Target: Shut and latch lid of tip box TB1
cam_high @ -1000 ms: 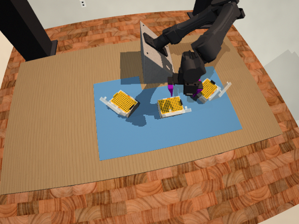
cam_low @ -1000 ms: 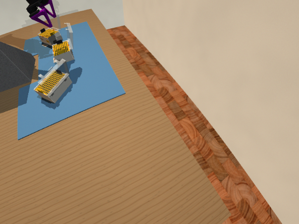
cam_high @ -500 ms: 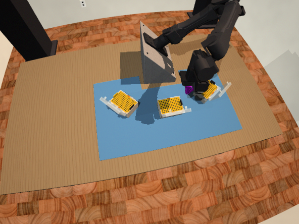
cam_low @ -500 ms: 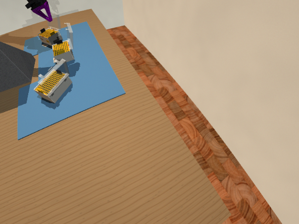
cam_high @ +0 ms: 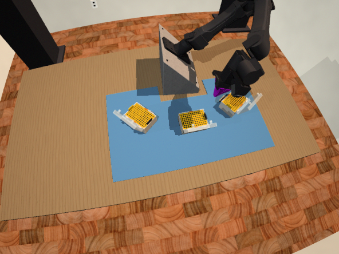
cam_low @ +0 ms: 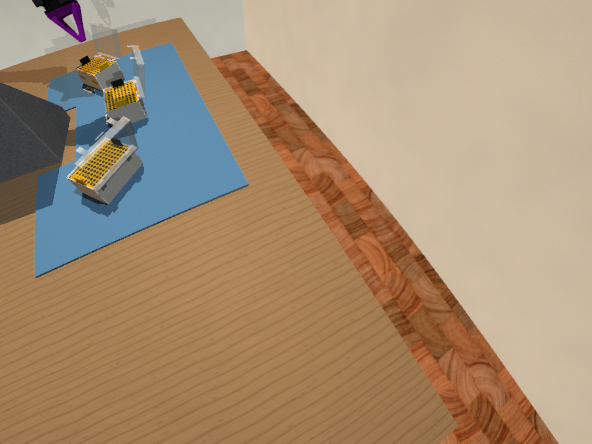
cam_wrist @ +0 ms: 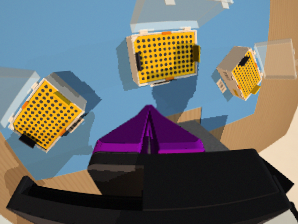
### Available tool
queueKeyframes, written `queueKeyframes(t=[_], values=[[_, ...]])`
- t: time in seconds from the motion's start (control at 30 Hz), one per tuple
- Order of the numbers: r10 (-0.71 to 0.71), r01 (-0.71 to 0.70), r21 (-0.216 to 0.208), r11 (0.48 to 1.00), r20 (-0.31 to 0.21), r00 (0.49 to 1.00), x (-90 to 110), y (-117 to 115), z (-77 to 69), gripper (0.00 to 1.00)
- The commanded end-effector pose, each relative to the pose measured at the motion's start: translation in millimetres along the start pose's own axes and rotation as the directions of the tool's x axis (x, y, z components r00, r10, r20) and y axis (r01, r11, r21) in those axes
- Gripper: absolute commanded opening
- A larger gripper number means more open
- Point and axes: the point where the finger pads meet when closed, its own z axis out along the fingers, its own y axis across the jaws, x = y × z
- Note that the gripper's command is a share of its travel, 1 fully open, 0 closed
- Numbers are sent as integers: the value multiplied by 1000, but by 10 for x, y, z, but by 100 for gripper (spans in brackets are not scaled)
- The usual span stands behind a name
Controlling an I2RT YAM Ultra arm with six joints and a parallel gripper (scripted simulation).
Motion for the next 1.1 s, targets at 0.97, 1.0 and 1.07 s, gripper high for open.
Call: queueKeyframes(t=[0.97, 1.0, 1.07], values=[[-234, 244, 305, 920, -71, 970, 663, -205, -464, 0], [-255, 265, 280, 923, -71, 964, 647, -247, -442, 0], [-298, 306, 230, 924, -69, 952, 615, -333, -399, 0]])
